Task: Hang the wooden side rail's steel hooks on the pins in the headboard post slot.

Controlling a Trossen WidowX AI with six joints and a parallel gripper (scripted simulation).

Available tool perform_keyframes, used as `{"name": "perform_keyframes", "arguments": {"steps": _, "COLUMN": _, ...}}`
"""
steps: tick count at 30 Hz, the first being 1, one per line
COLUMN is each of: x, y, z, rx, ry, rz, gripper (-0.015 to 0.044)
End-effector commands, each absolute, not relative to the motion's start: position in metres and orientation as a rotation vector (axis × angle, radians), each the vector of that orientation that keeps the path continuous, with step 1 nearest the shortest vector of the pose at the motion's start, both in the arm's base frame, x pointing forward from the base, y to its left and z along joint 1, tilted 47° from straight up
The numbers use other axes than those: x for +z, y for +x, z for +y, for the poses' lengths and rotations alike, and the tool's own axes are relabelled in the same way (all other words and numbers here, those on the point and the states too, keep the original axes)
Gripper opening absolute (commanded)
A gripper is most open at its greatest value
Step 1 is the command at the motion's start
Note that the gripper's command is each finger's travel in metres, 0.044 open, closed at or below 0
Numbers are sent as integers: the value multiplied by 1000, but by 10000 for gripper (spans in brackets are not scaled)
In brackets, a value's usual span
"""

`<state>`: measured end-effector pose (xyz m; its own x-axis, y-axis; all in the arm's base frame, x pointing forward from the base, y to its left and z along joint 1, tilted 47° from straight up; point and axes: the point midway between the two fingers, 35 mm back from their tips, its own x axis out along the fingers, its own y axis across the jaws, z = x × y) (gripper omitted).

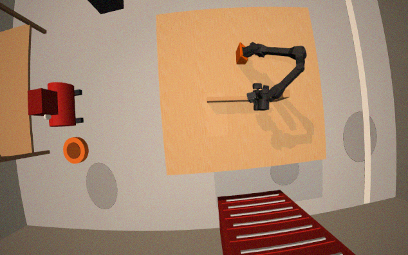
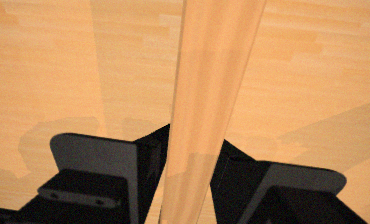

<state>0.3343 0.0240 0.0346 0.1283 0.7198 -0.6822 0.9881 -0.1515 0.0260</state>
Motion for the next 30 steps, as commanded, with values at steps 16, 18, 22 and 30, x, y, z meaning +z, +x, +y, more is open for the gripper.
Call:
{"name": "perform_keyframes", "arguments": {"steps": 16, "x": 37, "y": 333, "z": 20, "rx": -751, "ry": 1944, "rz": 1640, "gripper": 0}}
{"name": "perform_keyframes", "arguments": {"steps": 18, "x": 37, "y": 333, "z": 19, "rx": -751, "ry": 1944, "rz": 1640, "gripper": 0}}
{"name": "perform_keyframes", "arguments": {"steps": 22, "x": 38, "y": 333, "z": 19, "rx": -751, "ry": 1944, "rz": 1640, "gripper": 0}}
{"name": "perform_keyframes", "arguments": {"steps": 30, "x": 39, "y": 333, "z": 18, "rx": -751, "ry": 1944, "rz": 1640, "gripper": 0}}
